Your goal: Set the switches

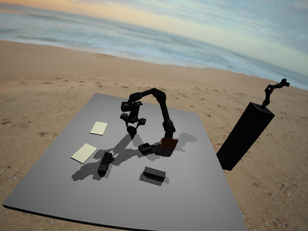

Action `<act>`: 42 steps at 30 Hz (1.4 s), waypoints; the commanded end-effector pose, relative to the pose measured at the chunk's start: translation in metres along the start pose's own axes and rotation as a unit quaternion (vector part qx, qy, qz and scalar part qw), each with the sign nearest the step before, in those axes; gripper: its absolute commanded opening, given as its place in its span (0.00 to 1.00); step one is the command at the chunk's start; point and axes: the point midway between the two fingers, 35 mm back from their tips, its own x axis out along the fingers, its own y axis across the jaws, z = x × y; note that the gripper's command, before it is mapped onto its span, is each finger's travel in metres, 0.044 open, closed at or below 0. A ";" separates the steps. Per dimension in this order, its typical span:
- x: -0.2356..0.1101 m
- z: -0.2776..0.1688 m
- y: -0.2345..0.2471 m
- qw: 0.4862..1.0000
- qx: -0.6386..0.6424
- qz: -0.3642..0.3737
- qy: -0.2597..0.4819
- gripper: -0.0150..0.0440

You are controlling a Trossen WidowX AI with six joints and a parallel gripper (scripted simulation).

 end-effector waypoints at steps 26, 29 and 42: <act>-0.011 -0.025 0.000 1.000 -0.003 0.000 -0.030 0.82; -0.012 -0.027 0.000 0.999 -0.003 0.000 -0.033 0.82; -0.015 -0.038 0.000 0.999 -0.003 0.000 -0.047 0.82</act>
